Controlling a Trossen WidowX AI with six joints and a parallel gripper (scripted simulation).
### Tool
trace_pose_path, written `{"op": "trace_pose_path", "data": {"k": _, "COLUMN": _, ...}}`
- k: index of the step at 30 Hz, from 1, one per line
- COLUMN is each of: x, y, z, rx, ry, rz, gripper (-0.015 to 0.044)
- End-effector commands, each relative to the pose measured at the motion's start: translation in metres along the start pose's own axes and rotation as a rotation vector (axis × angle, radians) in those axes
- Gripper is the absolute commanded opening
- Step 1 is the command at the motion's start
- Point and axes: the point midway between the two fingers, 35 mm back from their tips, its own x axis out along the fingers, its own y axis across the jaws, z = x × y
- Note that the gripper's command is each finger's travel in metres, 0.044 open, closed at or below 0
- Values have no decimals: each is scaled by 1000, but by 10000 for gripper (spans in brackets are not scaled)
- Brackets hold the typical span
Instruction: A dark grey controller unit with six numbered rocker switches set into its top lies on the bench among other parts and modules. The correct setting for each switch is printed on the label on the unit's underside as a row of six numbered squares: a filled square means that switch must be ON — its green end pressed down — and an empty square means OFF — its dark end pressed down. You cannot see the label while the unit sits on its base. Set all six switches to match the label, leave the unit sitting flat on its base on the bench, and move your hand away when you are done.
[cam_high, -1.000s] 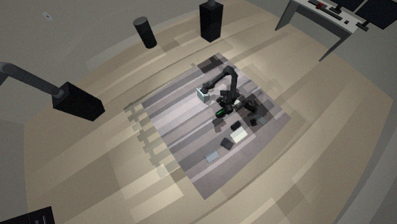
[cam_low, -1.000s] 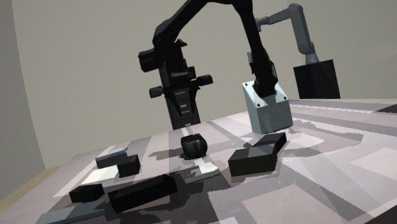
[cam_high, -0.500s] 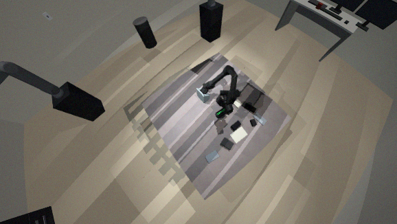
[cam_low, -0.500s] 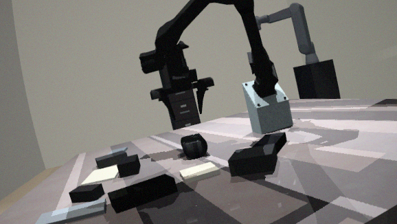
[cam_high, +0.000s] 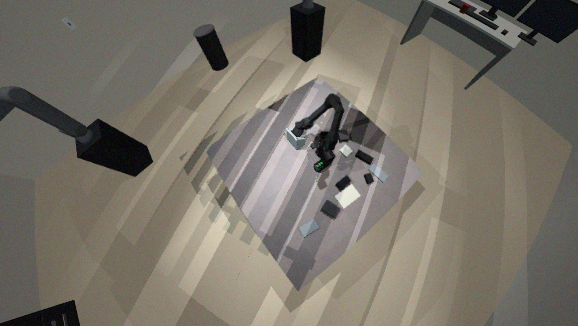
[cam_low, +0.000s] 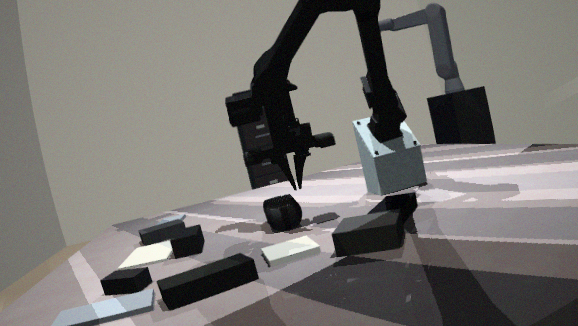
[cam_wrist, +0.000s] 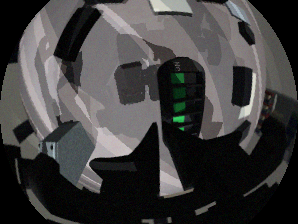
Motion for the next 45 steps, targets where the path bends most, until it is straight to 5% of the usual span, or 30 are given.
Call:
{"op": "trace_pose_path", "data": {"k": 1, "x": 2, "y": 3, "z": 1, "rx": 5, "ry": -5, "rz": 0, "gripper": 0}}
{"op": "trace_pose_path", "data": {"k": 20, "x": 2, "y": 2, "z": 0, "rx": 1, "ry": 0, "rz": 1, "gripper": 0}}
{"op": "trace_pose_path", "data": {"k": 27, "x": -47, "y": 2, "z": 0, "rx": 1, "ry": 2, "rz": 2, "gripper": 184}}
{"op": "trace_pose_path", "data": {"k": 34, "x": -49, "y": 2, "z": 0, "rx": 1, "ry": 3, "rz": 1, "gripper": 368}}
{"op": "trace_pose_path", "data": {"k": 45, "x": -49, "y": 2, "z": 0, "rx": 1, "ry": 3, "rz": 1, "gripper": 79}}
